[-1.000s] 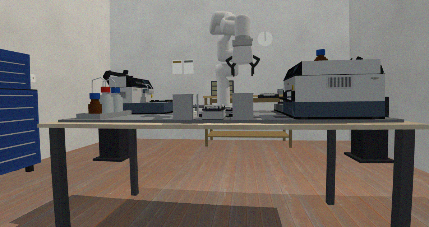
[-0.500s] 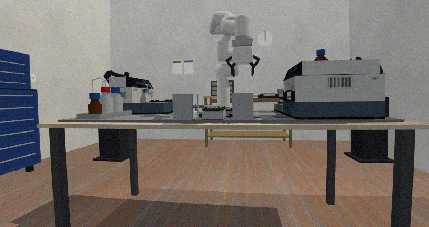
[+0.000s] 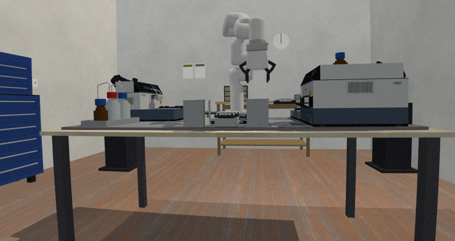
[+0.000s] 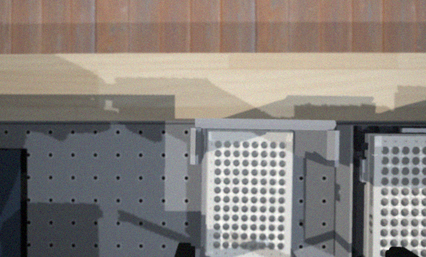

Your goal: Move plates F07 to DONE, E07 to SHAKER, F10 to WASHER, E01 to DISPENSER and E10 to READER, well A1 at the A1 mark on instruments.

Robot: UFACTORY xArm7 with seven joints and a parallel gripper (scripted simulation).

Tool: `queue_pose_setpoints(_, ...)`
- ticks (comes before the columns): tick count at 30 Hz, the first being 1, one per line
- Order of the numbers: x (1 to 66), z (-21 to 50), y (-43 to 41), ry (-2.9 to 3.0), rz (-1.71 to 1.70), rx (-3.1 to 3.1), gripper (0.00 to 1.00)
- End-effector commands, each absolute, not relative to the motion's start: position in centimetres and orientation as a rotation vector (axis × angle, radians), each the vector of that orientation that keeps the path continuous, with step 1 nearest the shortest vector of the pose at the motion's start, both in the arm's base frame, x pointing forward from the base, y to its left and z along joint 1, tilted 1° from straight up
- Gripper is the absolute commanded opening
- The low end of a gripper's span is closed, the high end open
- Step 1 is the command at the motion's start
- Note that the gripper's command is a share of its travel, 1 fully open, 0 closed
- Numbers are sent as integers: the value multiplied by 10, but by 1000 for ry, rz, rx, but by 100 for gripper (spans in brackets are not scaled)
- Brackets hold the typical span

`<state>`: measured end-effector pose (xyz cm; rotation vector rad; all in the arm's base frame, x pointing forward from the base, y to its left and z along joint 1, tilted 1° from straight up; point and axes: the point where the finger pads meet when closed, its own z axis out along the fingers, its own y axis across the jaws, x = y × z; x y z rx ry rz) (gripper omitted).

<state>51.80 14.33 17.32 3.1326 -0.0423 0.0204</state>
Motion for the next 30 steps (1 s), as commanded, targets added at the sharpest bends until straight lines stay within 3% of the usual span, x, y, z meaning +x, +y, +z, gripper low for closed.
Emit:
queue_pose_setpoints(1,520,172,144,-42,33,3135,100)
queue_pose_setpoints(30,521,139,144,-42,33,3135,100)
